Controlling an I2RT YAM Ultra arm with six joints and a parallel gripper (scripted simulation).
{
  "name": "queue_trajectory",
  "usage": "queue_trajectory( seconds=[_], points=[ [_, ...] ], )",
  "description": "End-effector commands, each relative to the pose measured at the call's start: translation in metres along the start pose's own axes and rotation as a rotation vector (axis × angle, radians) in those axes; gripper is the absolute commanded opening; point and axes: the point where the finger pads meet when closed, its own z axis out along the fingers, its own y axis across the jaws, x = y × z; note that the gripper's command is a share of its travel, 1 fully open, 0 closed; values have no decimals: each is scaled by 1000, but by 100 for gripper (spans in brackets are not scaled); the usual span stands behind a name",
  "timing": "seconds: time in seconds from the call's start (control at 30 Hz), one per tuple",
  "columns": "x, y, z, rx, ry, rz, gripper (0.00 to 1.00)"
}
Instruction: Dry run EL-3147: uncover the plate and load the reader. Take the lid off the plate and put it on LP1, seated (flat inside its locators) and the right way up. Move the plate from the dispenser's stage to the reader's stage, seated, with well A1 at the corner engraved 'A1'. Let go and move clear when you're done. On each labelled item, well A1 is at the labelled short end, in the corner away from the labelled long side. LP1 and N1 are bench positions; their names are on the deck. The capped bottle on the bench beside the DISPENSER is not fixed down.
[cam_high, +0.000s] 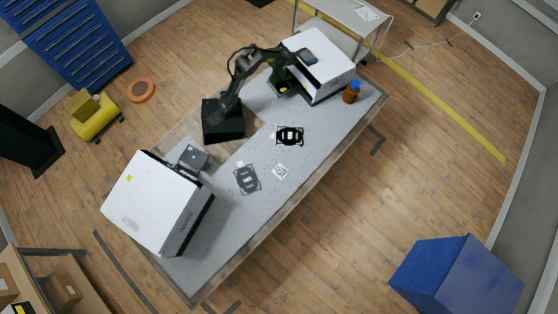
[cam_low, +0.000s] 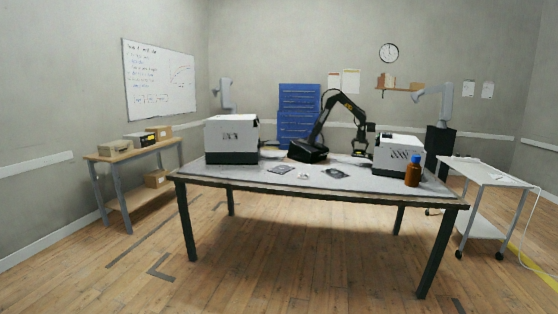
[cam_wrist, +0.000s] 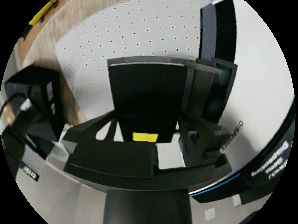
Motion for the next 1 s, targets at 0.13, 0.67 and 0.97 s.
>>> queue_trajectory(
  seconds=[0.13,0.67,0.97],
  points=[
    [-5,-11,-23,57,-21,3,85],
    [-7,-9,-28,48,-21,-5,85],
    [4,-9,-30,44,-6,19,85]
  ],
)
